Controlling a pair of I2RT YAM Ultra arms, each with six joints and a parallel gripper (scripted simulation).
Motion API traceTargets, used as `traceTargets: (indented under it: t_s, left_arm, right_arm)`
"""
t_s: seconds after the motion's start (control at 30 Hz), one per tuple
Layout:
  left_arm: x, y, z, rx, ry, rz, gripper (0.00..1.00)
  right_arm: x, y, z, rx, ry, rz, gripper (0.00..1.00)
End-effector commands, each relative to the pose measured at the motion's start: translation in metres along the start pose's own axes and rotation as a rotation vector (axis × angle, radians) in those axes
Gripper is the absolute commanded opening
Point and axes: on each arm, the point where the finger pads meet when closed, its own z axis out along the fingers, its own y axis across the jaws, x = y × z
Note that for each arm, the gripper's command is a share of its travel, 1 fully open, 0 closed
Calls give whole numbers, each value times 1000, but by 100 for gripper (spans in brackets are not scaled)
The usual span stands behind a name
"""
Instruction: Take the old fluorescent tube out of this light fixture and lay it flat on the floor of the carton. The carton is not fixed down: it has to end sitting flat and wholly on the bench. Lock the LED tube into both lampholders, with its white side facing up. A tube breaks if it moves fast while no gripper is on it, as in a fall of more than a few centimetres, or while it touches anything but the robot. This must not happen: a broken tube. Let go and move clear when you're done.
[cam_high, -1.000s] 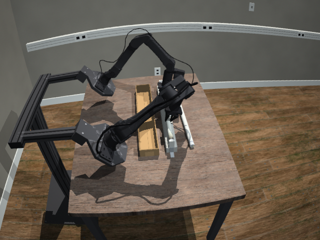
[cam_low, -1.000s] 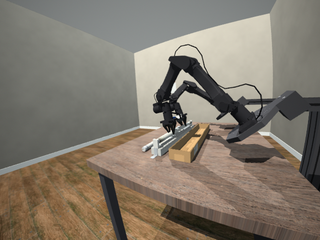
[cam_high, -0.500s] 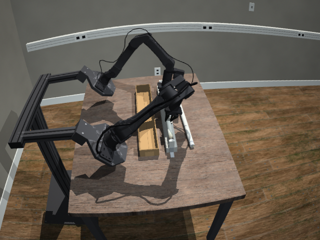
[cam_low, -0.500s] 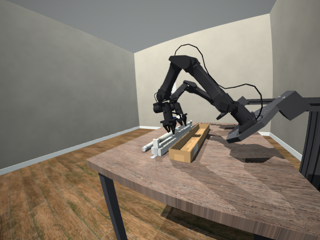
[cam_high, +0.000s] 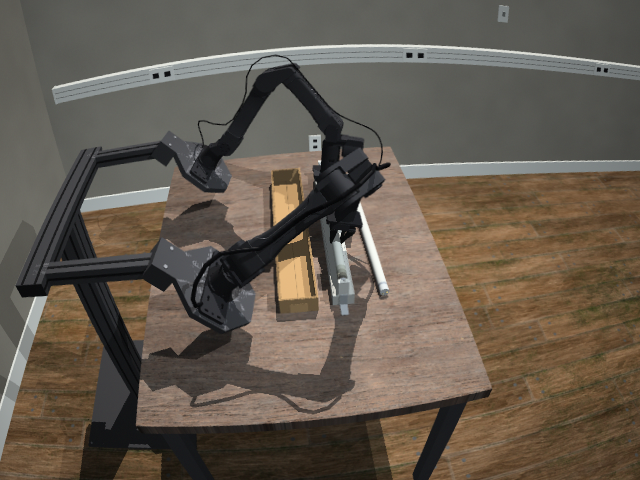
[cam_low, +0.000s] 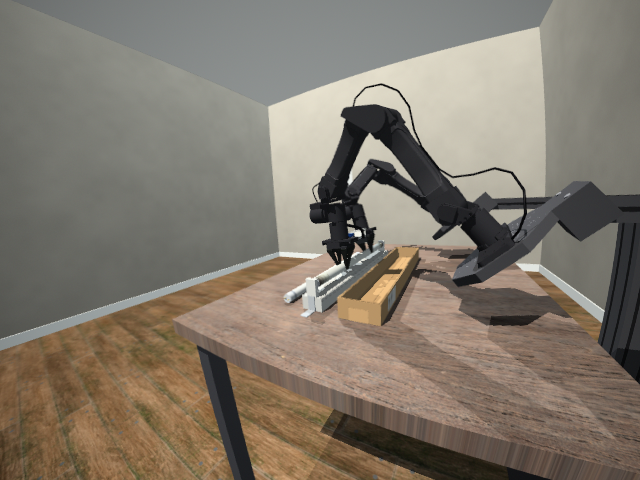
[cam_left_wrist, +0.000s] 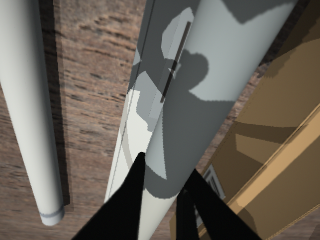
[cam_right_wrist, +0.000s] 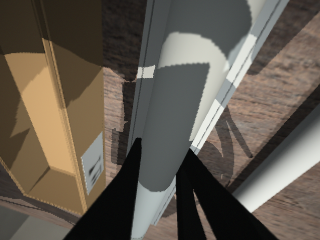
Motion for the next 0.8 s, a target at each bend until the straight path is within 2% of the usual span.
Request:
traceTargets:
  t_s: [0.0,0.5,0.53,0.6,0.63,0.77]
  left_arm:
    - [-3,-2,-6,-22,-8,9,11]
    - [-3,4,-7,-210,-4,13,11]
    - [-2,-6,-5,-168,-5,19,11]
    - [-2,-6,-5,-168,-5,19,11]
    - [-2,2,-6,-221,-3,14,11]
    - [-2,2,-7,-268,-3,14,11]
  right_arm:
    - [-3,6,-6,24,-13,-15,11]
    - [-5,1,-7,212,-17,-13,11]
    - [-2,9,-6,174,-11,-30,11]
    - [-2,9,-6,174,-11,-30,11]
    - [-4,3,-7,223,-16,-16,11]
    - [-5,3,-8,270,-16,-15,11]
